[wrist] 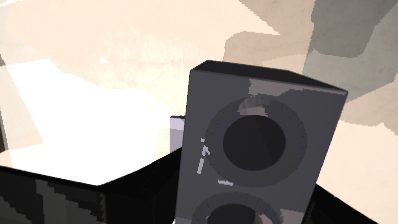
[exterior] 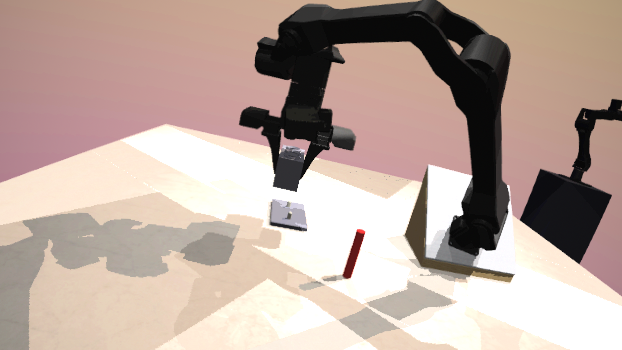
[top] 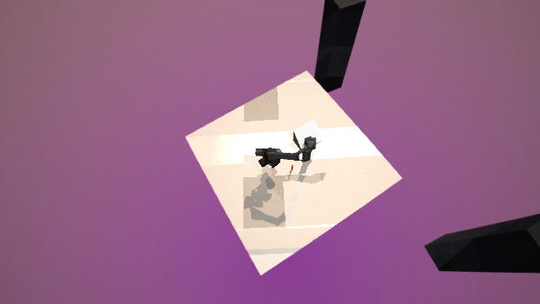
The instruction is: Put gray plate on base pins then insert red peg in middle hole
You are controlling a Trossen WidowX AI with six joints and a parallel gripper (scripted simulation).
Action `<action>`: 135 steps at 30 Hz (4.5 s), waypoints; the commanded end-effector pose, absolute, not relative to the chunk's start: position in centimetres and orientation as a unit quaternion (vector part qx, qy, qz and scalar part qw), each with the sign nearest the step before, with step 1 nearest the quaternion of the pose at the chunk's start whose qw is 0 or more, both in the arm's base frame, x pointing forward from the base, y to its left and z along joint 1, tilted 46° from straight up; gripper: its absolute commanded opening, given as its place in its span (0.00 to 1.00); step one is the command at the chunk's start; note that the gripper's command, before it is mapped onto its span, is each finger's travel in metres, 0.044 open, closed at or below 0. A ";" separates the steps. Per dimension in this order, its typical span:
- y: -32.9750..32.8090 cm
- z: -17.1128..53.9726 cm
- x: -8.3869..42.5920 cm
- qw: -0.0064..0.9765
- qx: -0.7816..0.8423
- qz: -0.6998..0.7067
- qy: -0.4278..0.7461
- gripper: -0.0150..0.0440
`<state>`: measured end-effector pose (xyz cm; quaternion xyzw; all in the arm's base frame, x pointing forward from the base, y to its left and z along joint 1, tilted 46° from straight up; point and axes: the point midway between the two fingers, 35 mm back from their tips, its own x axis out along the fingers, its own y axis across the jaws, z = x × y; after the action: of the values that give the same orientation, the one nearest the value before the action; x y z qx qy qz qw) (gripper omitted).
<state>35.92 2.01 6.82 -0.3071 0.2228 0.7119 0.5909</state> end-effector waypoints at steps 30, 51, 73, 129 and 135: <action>-0.6 -1.7 35.0 0.578 -0.331 0.720 0.195 0.25; -0.6 -1.9 35.0 0.578 -0.331 0.720 0.195 0.25; 1.6 -4.1 34.6 0.578 -0.331 0.720 0.195 0.25; -5.3 5.7 35.0 0.617 -0.248 0.678 0.312 1.00; -3.2 8.9 32.7 0.661 -0.079 0.566 0.486 1.00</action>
<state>34.66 -4.78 5.95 -0.2091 0.3502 0.6612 0.6296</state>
